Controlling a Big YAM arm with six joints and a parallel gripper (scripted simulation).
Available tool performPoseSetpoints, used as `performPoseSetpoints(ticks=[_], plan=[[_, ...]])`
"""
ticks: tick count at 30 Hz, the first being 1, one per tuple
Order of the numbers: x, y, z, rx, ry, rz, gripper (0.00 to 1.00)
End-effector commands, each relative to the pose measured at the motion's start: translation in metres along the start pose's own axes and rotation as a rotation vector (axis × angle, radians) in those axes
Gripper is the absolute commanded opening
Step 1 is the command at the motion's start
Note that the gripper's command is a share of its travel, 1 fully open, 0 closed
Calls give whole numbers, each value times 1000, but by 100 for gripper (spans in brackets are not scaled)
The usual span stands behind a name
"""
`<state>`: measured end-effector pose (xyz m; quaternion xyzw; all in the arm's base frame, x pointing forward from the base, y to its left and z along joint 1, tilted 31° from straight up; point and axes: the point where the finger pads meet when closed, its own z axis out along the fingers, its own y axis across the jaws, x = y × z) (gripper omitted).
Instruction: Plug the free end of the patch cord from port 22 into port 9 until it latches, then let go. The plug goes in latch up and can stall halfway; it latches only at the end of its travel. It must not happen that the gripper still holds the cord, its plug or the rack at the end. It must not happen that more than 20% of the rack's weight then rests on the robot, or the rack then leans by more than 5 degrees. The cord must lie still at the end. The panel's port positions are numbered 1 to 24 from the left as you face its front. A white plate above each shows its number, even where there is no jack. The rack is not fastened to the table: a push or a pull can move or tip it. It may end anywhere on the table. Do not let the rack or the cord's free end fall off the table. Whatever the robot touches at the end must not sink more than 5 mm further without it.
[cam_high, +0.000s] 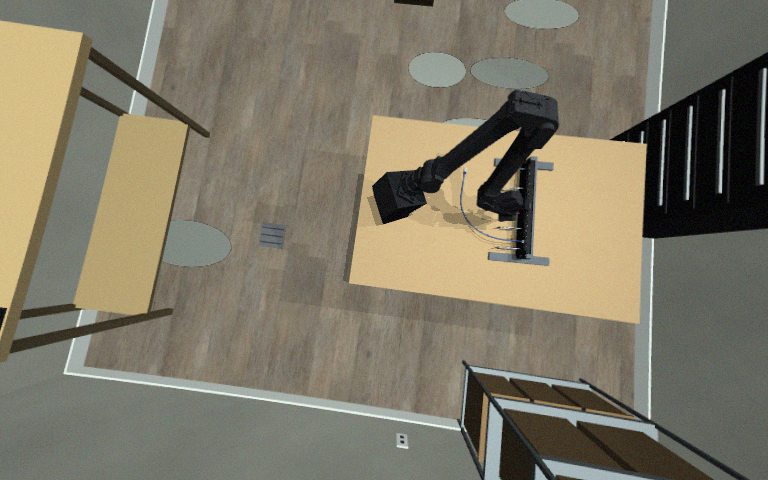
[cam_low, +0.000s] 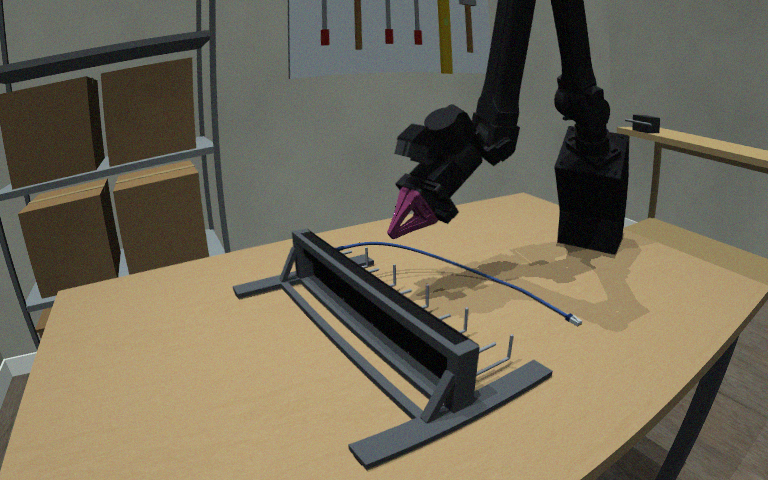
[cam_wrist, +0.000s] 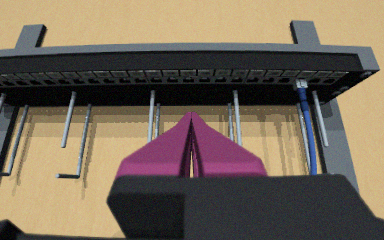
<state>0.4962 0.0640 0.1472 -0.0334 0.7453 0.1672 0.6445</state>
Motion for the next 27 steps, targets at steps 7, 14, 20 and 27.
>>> performPoseSetpoints(ticks=[7,14,20,27], plan=[[-16,-5,-66,14,-42,-13,0],[-11,-5,-112,17,-33,-16,0],[-10,-4,-124,14,-29,-16,0],[-4,-2,-122,9,-13,-8,0]])
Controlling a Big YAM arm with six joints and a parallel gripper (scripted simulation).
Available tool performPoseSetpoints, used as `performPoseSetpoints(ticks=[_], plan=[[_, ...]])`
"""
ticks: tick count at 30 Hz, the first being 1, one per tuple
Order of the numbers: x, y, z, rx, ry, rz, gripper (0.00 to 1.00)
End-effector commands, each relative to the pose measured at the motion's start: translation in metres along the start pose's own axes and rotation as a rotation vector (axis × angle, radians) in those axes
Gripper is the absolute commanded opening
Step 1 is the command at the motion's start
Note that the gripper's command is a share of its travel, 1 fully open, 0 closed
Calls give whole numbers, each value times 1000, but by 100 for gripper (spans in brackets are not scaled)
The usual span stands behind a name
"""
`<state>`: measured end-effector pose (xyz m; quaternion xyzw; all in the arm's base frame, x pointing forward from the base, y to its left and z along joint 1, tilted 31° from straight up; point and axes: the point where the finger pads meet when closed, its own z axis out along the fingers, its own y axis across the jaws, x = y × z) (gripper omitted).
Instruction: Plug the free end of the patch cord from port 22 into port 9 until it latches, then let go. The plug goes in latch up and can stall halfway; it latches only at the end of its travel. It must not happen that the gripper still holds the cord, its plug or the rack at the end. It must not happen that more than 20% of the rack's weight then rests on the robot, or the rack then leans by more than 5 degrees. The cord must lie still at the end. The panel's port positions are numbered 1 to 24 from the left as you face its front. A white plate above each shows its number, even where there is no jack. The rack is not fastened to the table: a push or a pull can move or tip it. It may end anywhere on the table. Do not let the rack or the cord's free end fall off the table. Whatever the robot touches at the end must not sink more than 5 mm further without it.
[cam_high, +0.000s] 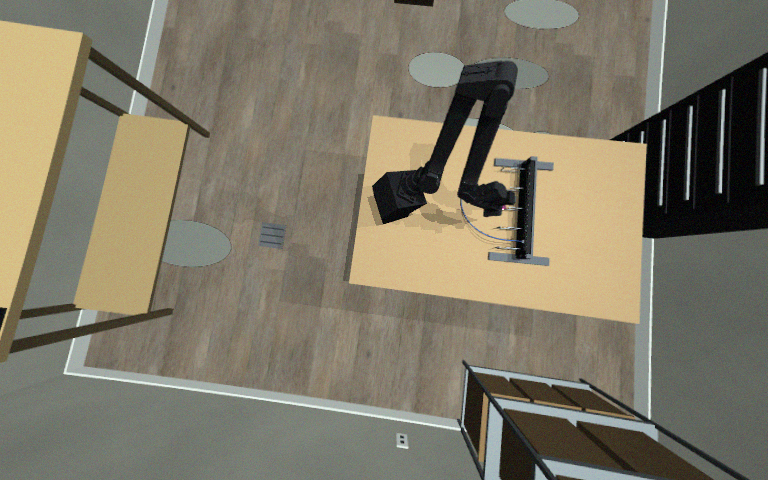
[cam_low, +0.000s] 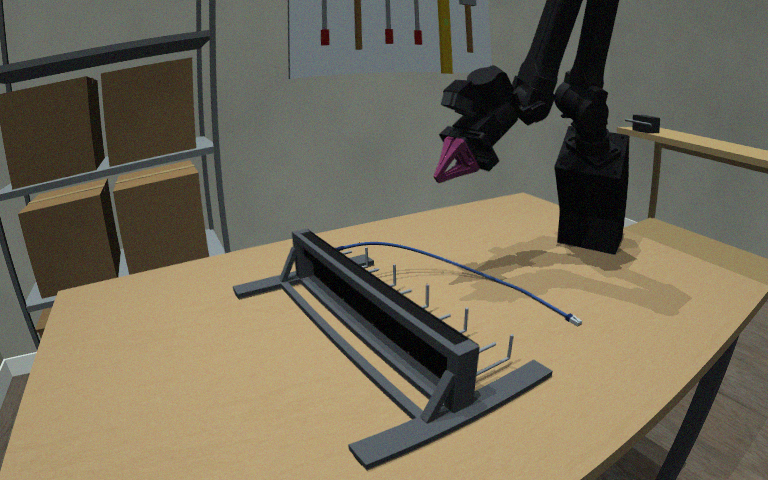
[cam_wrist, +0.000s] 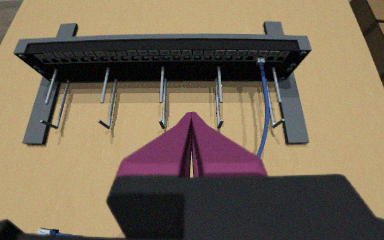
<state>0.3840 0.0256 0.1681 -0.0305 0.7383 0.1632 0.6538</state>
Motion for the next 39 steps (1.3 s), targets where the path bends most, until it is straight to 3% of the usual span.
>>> performPoseSetpoints(ticks=[1,12,27,39], plan=[[4,-1,-2,2,11,-4,0],[-6,-26,2,6,-16,-18,0],[-10,-99,2,9,-24,-33,0],[-9,-105,5,0,-22,-32,0]])
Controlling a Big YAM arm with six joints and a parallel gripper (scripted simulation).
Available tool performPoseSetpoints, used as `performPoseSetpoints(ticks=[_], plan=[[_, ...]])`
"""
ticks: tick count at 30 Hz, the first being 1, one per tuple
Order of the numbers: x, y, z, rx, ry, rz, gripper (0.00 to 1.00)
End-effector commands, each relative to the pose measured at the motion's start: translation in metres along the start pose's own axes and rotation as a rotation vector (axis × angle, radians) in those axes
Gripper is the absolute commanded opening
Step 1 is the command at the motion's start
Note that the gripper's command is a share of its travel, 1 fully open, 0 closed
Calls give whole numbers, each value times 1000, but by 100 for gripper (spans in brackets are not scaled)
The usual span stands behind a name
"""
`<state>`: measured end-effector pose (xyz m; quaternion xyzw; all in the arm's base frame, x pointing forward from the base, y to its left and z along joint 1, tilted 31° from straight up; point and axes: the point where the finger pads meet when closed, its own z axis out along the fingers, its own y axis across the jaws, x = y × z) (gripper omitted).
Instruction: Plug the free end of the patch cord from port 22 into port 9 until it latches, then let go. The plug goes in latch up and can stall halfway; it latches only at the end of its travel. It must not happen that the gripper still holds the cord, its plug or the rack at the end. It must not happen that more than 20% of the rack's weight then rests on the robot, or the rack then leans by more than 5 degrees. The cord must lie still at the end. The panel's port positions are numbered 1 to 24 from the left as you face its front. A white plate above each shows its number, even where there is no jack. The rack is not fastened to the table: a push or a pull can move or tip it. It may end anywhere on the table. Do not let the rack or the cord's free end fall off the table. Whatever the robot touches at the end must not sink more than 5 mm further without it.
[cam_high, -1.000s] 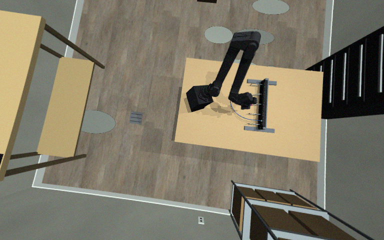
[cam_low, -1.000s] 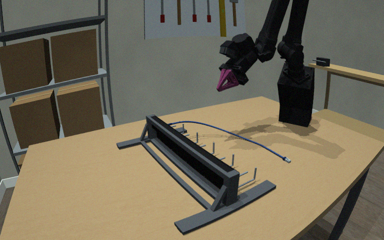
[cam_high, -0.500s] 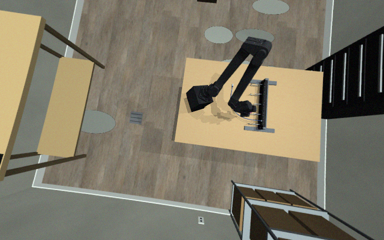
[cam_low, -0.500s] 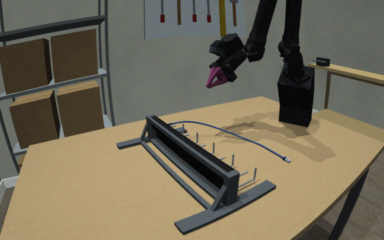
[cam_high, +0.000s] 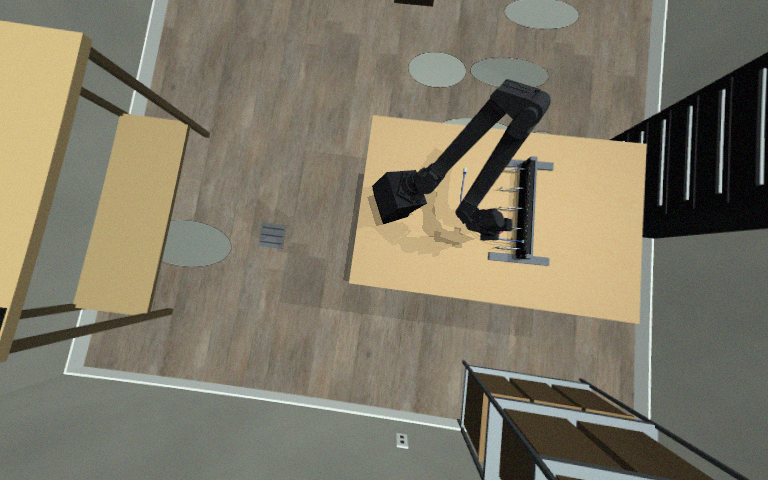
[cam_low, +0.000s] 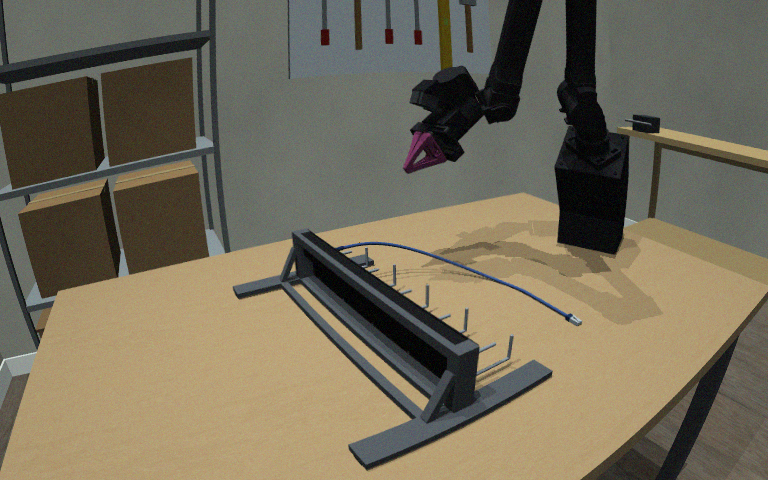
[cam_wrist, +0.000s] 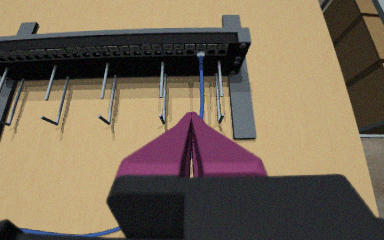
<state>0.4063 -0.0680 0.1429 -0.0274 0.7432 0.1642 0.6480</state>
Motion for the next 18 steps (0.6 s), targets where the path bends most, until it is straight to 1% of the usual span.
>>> performPoseSetpoints(ticks=[1,5,7,8,11,18], plan=[[-15,-5,8,-5,-35,-40,0],[-15,-2,20,-10,-35,-33,0],[-15,-2,20,-10,-35,-33,0],[-15,-2,25,-11,-35,-31,0],[-14,-1,45,-12,-35,-25,0],[-13,2,107,-14,-33,-15,0]])
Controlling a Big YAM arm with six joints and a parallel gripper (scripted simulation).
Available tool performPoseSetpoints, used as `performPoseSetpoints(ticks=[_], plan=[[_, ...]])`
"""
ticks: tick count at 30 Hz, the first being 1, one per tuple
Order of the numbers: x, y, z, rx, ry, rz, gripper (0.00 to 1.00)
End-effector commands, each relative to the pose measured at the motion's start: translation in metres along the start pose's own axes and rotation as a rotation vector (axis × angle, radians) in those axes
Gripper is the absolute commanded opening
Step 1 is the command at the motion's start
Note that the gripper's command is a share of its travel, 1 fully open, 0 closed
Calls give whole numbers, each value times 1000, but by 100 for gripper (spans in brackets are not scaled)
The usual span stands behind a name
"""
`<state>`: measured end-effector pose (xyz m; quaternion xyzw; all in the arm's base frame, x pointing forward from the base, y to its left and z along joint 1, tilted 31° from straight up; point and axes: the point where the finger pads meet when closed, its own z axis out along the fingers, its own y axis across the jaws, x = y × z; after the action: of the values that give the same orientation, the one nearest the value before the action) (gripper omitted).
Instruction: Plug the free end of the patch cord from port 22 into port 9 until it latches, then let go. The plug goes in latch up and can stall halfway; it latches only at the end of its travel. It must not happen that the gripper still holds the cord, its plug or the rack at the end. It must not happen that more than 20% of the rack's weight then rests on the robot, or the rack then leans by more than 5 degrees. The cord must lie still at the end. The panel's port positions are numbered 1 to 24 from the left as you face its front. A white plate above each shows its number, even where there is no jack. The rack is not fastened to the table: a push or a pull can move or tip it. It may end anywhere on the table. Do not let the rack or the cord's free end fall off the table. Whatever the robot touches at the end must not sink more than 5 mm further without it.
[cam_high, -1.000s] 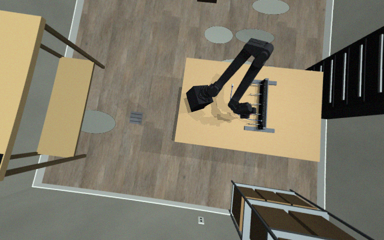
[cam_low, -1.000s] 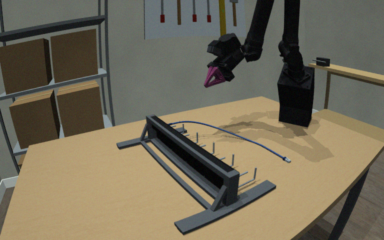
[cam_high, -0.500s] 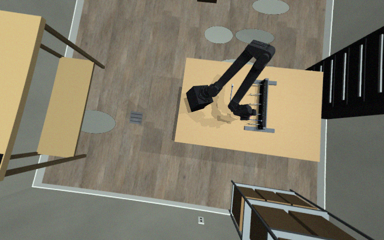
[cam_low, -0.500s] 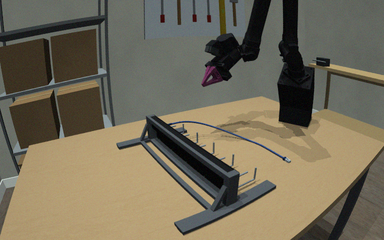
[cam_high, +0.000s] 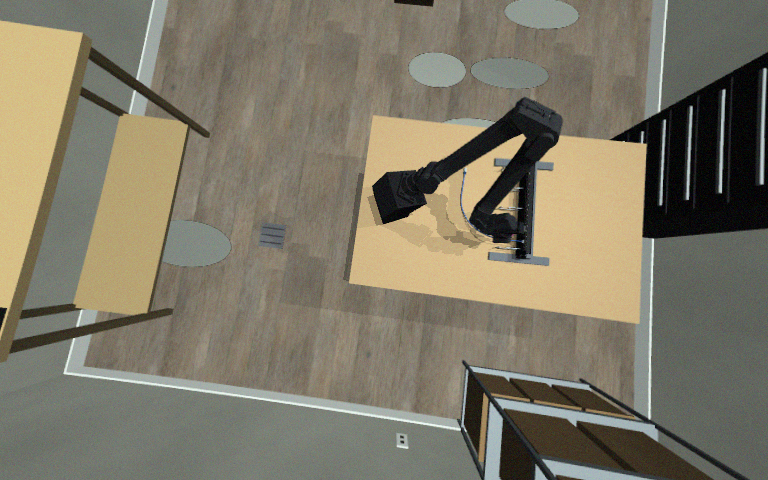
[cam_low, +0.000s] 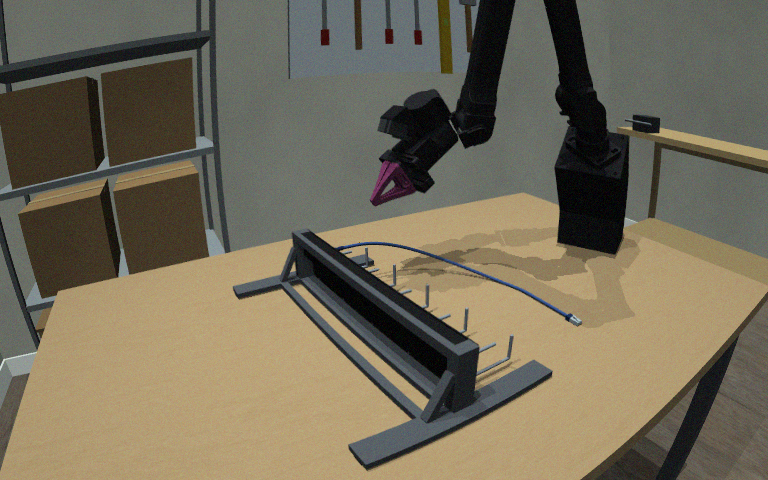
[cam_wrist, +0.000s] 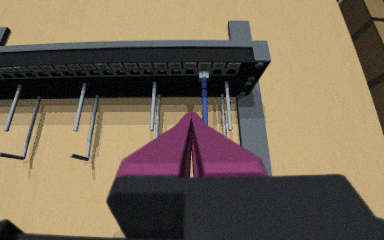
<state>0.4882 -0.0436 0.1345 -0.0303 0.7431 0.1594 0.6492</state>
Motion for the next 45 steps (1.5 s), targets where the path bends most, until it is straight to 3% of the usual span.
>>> performPoseSetpoints(ticks=[1,4,12,31,45], plan=[[-11,2,29,-17,-29,-2,0],[-9,2,48,-16,-21,4,0],[-7,0,63,-11,-14,9,0],[-10,-11,60,6,-19,3,0],[-8,-5,64,-8,-16,-3,0]])
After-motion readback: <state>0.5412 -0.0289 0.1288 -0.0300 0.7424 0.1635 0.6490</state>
